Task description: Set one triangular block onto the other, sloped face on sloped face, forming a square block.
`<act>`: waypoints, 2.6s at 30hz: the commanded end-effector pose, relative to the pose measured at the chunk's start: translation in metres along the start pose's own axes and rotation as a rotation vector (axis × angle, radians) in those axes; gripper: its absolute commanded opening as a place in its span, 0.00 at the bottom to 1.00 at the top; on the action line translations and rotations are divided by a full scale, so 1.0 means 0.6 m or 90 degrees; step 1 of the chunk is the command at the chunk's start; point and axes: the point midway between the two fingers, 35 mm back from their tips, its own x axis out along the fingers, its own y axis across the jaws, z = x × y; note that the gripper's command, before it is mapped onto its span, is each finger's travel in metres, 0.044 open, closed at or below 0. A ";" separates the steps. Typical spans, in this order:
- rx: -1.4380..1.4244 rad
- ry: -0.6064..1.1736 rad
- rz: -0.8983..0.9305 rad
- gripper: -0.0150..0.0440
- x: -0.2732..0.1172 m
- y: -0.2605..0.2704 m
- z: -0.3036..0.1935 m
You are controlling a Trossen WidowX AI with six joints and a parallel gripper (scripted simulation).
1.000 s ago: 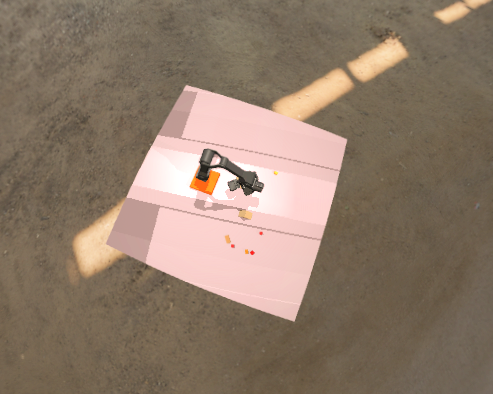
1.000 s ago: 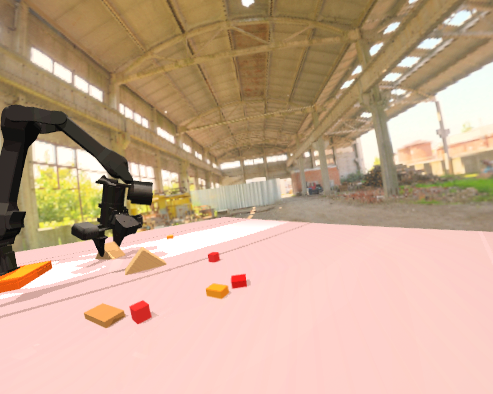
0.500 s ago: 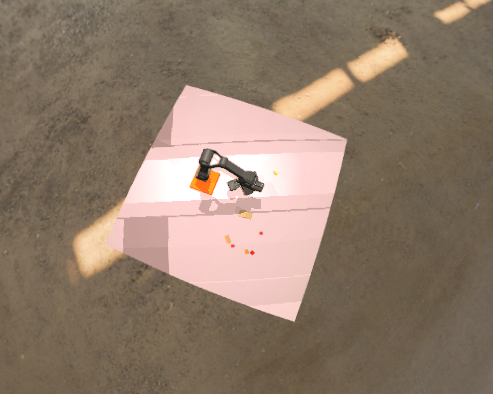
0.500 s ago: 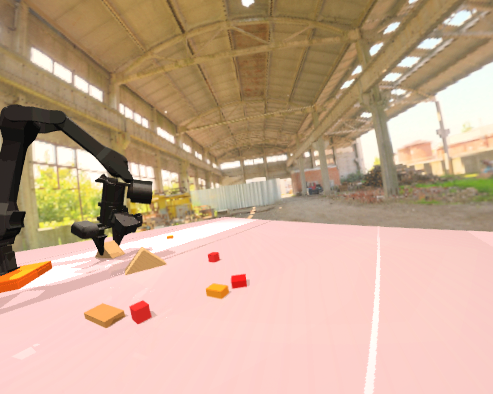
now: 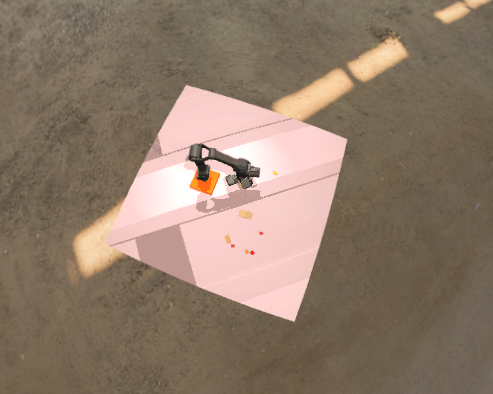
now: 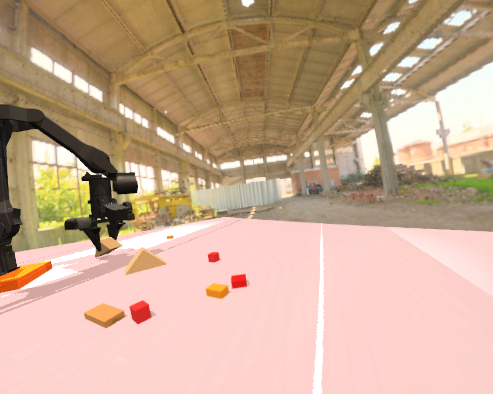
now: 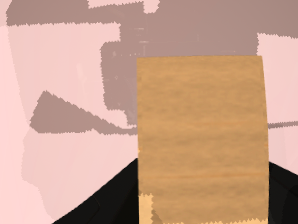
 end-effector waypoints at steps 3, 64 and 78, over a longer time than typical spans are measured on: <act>0.003 -0.100 0.002 0.25 -0.007 -0.001 -0.015; 0.004 -0.678 -0.012 1.00 0.008 -0.006 -0.116; 0.005 -0.680 -0.010 1.00 -0.160 -0.006 -0.120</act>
